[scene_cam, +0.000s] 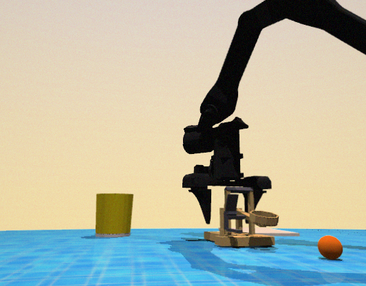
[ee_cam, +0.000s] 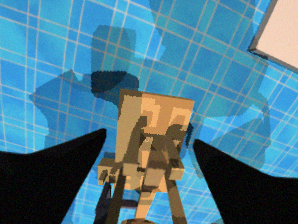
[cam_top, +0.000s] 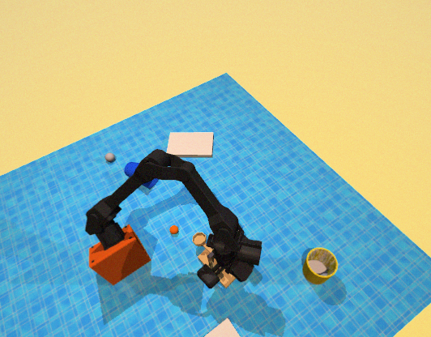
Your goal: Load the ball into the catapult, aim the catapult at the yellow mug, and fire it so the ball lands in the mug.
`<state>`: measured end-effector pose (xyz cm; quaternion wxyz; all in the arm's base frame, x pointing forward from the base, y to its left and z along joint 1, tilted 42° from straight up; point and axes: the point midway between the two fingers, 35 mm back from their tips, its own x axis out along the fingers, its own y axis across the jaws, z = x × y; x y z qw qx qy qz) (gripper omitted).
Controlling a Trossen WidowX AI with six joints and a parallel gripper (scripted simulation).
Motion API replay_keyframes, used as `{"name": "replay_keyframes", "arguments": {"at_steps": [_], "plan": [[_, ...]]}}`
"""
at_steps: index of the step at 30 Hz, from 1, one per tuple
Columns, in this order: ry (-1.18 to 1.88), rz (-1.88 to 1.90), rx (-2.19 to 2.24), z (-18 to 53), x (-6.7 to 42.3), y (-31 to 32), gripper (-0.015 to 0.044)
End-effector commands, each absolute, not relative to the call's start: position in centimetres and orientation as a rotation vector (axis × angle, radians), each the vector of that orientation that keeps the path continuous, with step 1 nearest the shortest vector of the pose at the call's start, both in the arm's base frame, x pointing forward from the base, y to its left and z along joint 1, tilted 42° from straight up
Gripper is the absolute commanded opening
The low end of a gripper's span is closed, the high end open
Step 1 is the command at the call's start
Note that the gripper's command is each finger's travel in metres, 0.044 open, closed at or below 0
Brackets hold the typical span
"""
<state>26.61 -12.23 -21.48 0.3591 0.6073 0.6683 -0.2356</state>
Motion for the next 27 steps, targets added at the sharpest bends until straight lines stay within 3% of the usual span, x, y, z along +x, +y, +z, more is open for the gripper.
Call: {"name": "replay_keyframes", "arguments": {"at_steps": [1, 2, 14, 19, 23, 27], "plan": [[1.727, -0.609, 1.58, -21.8, 26.4, -11.8, 0.044], [1.727, -0.609, 1.58, -21.8, 26.4, -11.8, 0.044], [1.726, -0.608, 1.567, -21.6, 26.5, -12.1, 0.0125], [1.726, -0.608, 1.567, -21.6, 26.5, -12.1, 0.0092], [1.727, -0.612, 1.565, -18.7, 26.5, -14.7, 0.0], [1.727, -0.613, 1.565, -17.9, 26.5, -15.4, 0.0]]}}
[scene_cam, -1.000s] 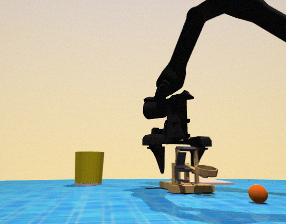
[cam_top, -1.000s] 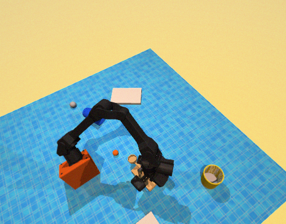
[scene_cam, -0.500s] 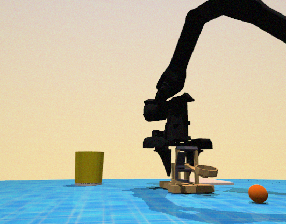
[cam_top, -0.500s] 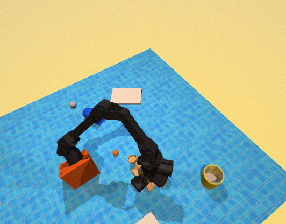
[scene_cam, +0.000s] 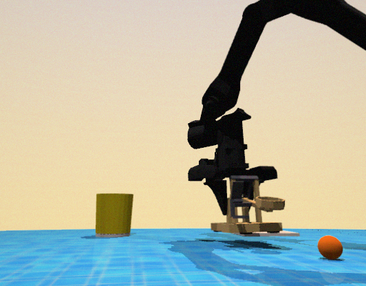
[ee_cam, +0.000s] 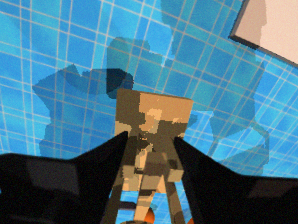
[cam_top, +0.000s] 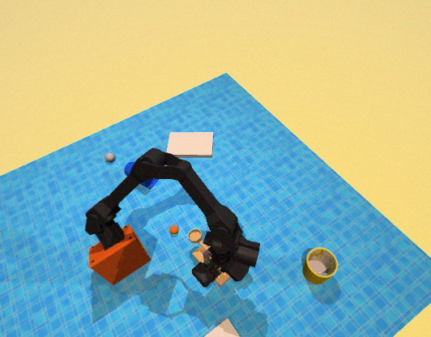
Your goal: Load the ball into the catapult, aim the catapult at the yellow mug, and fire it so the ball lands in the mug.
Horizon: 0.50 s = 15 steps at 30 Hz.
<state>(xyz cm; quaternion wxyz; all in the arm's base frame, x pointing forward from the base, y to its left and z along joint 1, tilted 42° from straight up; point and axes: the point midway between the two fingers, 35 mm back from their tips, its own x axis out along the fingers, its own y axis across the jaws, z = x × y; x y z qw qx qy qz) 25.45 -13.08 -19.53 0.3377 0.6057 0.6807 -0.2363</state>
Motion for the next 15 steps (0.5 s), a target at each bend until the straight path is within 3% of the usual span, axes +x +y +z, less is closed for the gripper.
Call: {"name": "replay_keyframes", "arguments": {"at_steps": [1, 15], "plan": [[1.727, -0.613, 1.565, -17.86, 26.45, -15.4, 0.0], [1.721, -0.245, 1.289, -17.95, 26.67, -15.28, 0.0]]}}
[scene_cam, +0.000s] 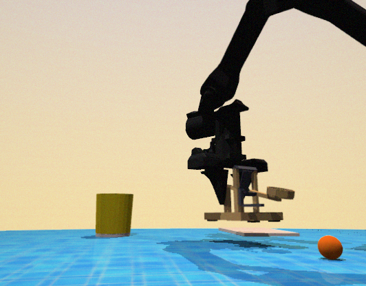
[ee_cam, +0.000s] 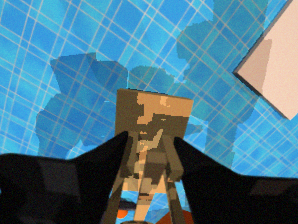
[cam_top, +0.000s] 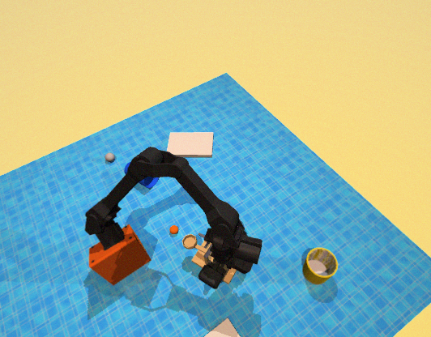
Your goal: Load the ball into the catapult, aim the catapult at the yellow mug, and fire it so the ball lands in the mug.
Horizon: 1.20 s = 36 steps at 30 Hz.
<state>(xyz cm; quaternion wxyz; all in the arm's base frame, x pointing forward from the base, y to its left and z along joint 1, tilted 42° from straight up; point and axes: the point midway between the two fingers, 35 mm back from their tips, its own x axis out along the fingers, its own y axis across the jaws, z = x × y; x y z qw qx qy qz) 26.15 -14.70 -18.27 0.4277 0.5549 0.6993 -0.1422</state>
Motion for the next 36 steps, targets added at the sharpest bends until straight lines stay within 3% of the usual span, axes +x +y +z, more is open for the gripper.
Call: {"name": "replay_keyframes", "arguments": {"at_steps": [1, 10, 36], "plan": [[1.718, -0.214, 1.265, -17.9, 26.7, -15.3, 0.0], [1.678, 0.037, 1.056, -17.6, 28.0, -14.7, 0.0], [1.676, 0.044, 1.052, -19.2, 28.5, -12.8, 0.0]]}}
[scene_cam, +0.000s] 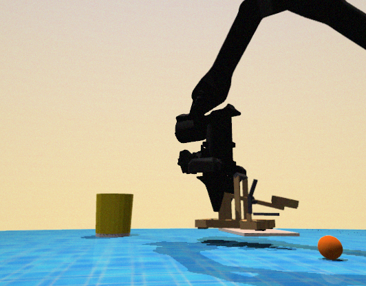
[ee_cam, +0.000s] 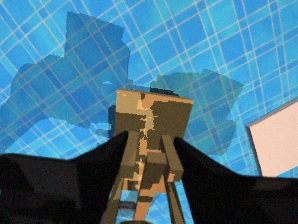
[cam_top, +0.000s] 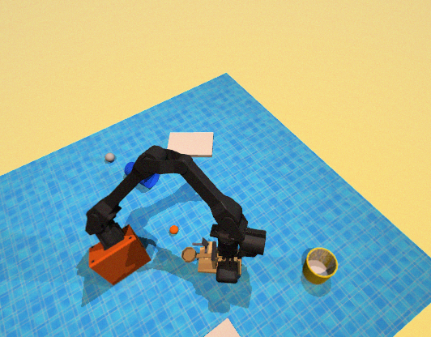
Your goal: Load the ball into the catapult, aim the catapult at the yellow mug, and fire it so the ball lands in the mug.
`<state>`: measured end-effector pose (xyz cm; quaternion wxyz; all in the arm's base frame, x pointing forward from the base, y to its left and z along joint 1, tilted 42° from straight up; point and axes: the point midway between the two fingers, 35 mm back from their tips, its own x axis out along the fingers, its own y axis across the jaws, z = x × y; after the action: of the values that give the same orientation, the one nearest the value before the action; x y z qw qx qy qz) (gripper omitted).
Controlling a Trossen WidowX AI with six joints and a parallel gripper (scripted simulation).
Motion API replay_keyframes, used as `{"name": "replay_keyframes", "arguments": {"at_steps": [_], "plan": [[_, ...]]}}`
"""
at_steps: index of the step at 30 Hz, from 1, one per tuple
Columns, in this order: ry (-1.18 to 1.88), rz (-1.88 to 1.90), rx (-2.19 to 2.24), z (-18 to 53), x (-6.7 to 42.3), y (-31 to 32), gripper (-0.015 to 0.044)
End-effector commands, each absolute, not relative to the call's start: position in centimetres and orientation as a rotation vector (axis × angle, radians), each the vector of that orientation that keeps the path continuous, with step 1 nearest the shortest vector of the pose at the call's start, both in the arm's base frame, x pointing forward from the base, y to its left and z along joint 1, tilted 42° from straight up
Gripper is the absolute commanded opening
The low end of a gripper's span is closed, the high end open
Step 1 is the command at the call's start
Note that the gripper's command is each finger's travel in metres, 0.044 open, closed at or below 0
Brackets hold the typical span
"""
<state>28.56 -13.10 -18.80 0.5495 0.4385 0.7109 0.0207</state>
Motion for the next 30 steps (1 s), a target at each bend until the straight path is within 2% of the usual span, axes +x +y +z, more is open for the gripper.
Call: {"name": "replay_keyframes", "arguments": {"at_steps": [1, 22, 30], "plan": [[1.676, 0.044, 1.052, -19.3, 28.5, -12.7, 0.0], [1.683, 0.051, 1.039, -20.8, 28.5, -11.3, 0.0], [1.683, 0.051, 1.039, -20.8, 28.5, -11.3, 0.021]]}}
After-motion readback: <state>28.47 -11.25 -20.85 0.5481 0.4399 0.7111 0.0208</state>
